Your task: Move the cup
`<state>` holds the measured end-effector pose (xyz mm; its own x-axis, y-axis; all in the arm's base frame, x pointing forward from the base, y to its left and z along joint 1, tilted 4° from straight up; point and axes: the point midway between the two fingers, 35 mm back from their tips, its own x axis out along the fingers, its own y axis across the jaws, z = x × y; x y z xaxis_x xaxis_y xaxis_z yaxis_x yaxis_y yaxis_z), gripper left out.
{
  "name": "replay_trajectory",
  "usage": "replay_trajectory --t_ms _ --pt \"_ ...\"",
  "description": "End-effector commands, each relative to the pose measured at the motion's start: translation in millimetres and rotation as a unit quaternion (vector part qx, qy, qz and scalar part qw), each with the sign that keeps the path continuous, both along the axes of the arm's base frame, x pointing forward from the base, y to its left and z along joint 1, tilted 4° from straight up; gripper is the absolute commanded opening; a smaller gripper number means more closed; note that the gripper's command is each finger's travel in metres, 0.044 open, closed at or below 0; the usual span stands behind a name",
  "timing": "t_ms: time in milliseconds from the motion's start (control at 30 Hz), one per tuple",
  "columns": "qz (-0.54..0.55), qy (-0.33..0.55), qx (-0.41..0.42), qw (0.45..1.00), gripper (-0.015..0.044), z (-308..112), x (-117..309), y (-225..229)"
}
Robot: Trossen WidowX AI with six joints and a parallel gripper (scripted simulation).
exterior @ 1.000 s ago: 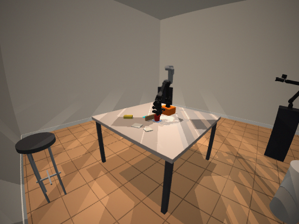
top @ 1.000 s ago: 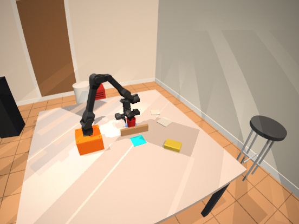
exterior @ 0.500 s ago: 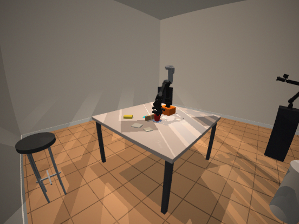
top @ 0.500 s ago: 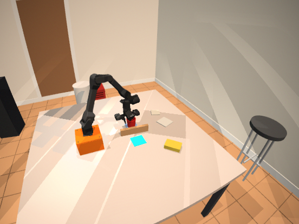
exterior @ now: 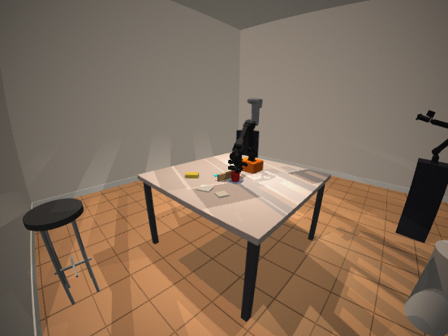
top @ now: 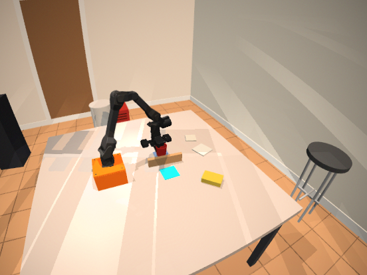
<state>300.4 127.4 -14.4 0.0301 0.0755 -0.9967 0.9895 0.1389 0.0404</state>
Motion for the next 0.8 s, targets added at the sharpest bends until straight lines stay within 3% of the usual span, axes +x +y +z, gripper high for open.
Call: replay_trajectory --t_ms 0,767 --pt "0.000 0.000 0.000 1.000 0.0000 0.0 -0.1 0.0" --pt "-0.002 0.004 0.000 1.000 0.0000 82.2 -0.6 -7.5"
